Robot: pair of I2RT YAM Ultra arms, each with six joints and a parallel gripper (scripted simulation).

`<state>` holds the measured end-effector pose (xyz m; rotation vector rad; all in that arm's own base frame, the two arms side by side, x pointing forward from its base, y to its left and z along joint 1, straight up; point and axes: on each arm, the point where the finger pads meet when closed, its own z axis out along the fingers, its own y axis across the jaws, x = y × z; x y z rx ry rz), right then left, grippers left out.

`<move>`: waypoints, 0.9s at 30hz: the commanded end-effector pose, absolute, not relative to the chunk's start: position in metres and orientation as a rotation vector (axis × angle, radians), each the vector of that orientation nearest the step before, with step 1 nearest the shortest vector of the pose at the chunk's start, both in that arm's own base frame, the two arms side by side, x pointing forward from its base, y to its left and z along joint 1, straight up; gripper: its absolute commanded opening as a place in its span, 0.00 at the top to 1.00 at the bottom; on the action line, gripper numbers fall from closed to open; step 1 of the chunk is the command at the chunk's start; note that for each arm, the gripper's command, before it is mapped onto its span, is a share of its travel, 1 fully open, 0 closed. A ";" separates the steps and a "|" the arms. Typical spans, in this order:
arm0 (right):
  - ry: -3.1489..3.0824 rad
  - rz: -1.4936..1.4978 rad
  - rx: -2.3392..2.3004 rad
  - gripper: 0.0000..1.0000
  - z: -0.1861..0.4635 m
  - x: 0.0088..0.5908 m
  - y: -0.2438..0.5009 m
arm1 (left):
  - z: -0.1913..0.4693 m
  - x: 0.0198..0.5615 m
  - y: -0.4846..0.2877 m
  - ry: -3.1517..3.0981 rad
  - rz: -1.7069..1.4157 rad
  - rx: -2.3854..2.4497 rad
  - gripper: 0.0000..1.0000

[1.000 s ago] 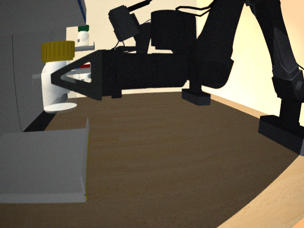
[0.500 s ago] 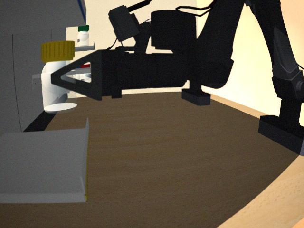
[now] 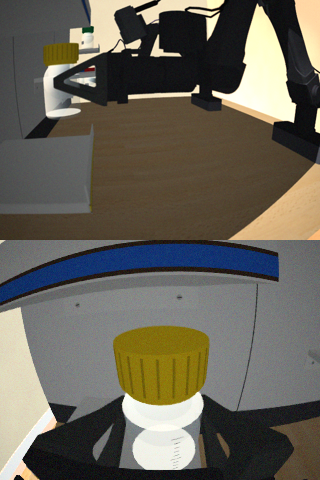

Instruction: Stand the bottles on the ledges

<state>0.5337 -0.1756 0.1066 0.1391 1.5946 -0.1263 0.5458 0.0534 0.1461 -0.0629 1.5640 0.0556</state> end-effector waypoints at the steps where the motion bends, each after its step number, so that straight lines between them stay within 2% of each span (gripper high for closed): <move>1: 1.564 -0.130 0.131 0.19 0.120 0.547 -0.174 | 0.166 0.550 0.050 1.470 0.052 -0.063 0.48; 14: 1.543 -0.134 0.125 0.19 0.128 0.560 -0.176 | 0.120 0.553 0.048 1.508 0.049 -0.063 0.48; 20: 1.542 -0.133 0.124 0.19 0.129 0.560 -0.175 | 0.120 0.553 0.048 1.510 0.049 -0.062 0.48; 21: 1.542 -0.133 0.124 0.28 0.129 0.560 -0.175 | 0.120 0.553 0.048 1.509 0.049 -0.062 0.48; 23: 1.545 -0.131 0.123 0.28 0.126 0.557 -0.174 | 0.120 0.553 0.048 1.509 0.049 -0.062 0.48; 24: 1.538 -0.134 0.122 0.32 0.129 0.556 -0.177 | 0.120 0.550 0.050 1.514 0.053 -0.059 0.48; 27: 1.538 -0.134 0.122 0.32 0.129 0.556 -0.177 | 0.120 0.550 0.050 1.514 0.053 -0.059 0.48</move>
